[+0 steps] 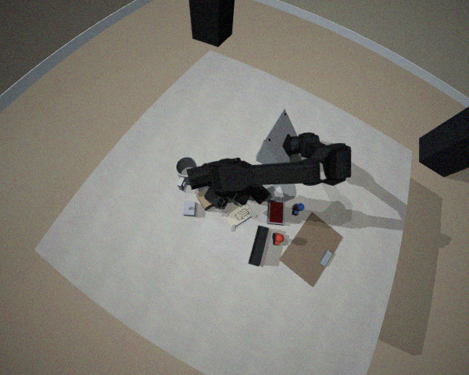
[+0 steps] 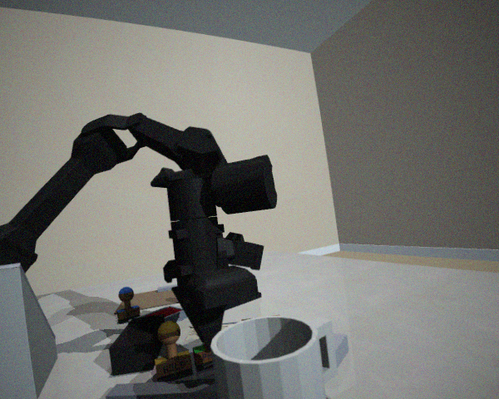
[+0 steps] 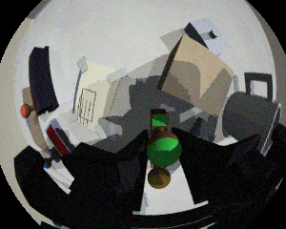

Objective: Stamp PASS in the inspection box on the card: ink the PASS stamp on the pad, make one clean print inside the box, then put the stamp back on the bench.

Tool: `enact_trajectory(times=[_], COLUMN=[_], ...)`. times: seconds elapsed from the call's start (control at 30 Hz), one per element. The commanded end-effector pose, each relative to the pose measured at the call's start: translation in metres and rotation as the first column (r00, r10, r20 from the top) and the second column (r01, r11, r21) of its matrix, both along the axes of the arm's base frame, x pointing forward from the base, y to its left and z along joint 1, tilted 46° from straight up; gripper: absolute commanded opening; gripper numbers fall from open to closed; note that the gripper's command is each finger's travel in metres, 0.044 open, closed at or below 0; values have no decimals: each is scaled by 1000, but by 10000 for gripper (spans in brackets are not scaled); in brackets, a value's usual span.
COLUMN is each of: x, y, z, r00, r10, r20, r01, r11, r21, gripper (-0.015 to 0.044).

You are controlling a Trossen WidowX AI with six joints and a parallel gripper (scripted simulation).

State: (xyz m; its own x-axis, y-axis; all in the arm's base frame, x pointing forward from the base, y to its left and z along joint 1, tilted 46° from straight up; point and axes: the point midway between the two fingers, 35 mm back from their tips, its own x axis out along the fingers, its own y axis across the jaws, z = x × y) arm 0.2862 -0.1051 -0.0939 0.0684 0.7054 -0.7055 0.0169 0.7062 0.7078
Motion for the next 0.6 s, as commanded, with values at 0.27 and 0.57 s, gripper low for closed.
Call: enact_trajectory(times=[0.27,0.57], x=[0,0], y=[-5,-8], z=[4,7], r00=[1000,1000], r10=[3,3], r20=[2,2], r01=[-3,-3], r11=[1000,1000], r21=[-3,-5], gripper=[0,0])
